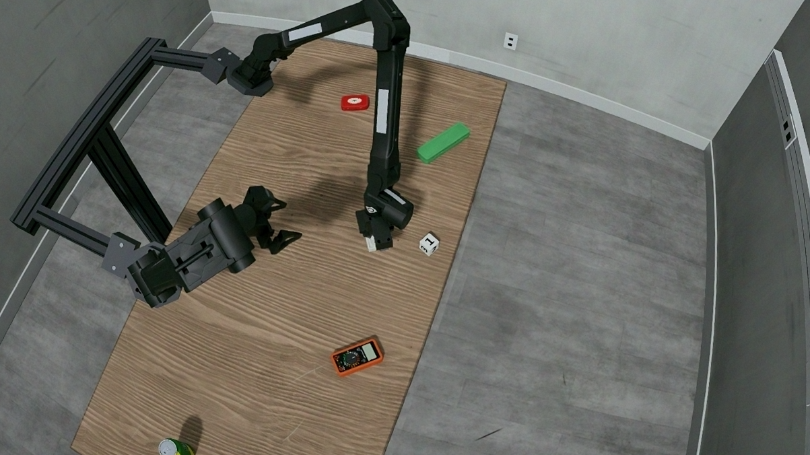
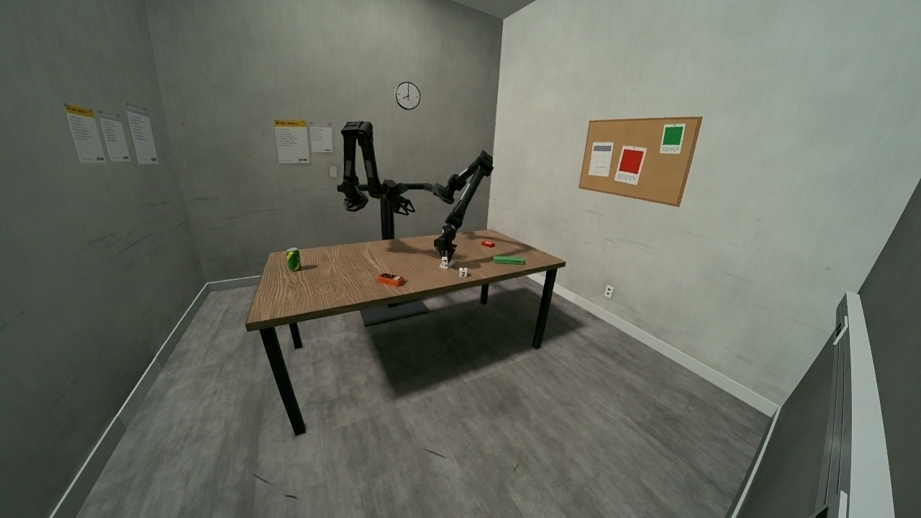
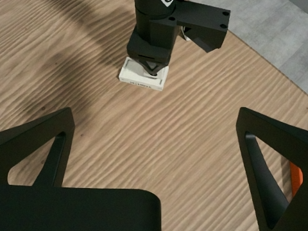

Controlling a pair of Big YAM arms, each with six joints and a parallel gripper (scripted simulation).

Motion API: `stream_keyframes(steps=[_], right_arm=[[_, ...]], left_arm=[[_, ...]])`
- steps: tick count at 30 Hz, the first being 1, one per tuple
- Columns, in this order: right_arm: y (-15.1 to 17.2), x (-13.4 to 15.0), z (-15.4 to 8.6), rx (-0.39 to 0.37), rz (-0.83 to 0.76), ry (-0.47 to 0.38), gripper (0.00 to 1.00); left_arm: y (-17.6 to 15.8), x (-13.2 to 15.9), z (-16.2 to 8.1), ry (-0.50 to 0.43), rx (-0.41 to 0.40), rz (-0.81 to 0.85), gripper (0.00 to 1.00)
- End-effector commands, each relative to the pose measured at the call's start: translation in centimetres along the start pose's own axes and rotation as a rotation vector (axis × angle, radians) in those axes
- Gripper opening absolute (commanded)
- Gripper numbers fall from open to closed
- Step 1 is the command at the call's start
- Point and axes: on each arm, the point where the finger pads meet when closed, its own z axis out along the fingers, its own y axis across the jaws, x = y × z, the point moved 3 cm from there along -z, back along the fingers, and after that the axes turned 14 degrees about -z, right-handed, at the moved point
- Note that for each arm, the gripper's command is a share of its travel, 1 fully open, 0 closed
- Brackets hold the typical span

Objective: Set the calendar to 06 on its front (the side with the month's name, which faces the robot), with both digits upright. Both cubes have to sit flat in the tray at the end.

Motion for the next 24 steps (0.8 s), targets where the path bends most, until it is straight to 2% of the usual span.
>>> stream_keyframes(steps=[1,6,9,23,24], right_arm=[[-0.3,-0.6,0.3,0.014,0.011,-0.017,1.00],[-0.3,-0.6,0.3,0.014,0.011,-0.017,1.00],[-0.3,-0.6,0.3,0.014,0.011,-0.017,1.00],[-0.3,-0.6,0.3,0.014,0.011,-0.017,1.00],[-0.3,-0.6,0.3,0.014,0.011,-0.017,1.00]], left_arm=[[0.1,-0.2,-0.3,-0.006,-0.002,0.004,0.35],[-0.8,0.4,0.6,0.009,0.006,0.011,0.35],[0.3,0.4,1.4,0.007,-0.001,0.001,0.35],[0.9,0.4,4.0,0.010,-0.006,-0.039,0.35],[0.4,-0.1,2.4,0.000,-0.008,-0.030,0.35]])
